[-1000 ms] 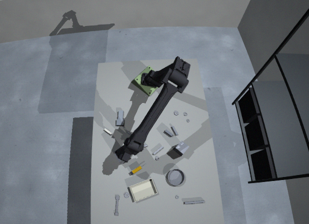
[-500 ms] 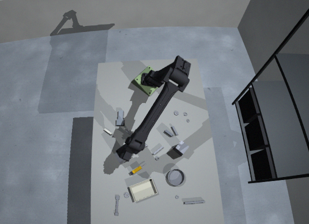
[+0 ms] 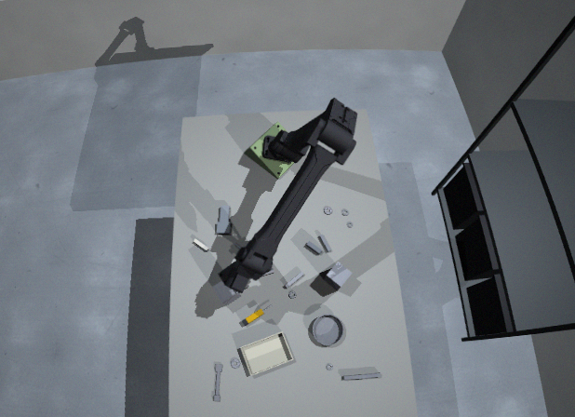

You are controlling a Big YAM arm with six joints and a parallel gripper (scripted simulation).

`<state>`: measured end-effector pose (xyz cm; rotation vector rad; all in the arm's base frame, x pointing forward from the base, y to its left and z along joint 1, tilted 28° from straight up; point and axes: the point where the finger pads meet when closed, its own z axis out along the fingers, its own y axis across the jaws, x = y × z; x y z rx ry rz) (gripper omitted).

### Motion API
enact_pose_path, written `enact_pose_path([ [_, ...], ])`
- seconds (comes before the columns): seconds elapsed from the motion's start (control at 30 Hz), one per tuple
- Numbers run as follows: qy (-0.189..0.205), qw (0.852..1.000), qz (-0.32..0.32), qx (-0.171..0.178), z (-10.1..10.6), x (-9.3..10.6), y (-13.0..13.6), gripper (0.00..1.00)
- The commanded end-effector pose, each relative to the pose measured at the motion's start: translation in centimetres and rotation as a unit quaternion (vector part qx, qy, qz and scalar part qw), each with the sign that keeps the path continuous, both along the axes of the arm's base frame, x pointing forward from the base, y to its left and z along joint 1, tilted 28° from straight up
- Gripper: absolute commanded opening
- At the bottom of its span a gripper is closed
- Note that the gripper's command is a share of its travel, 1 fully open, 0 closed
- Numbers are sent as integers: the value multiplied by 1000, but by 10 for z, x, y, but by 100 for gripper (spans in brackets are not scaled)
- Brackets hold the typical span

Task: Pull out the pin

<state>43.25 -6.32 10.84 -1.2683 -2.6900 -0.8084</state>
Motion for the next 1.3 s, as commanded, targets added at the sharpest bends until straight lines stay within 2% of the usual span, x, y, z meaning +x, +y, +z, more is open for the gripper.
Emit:
enact_pose_path([
  [0.0,-9,1000,0,-4,2,0,5,0],
  [0.3,-9,1000,0,-4,2,-1,5,0],
  [0.63,-8,1000,0,-4,-2,-20,11,0],
  [1.03,-8,1000,0,-4,-3,-23,12,0],
  [1.27,-8,1000,0,-4,-6,-37,16,0],
])
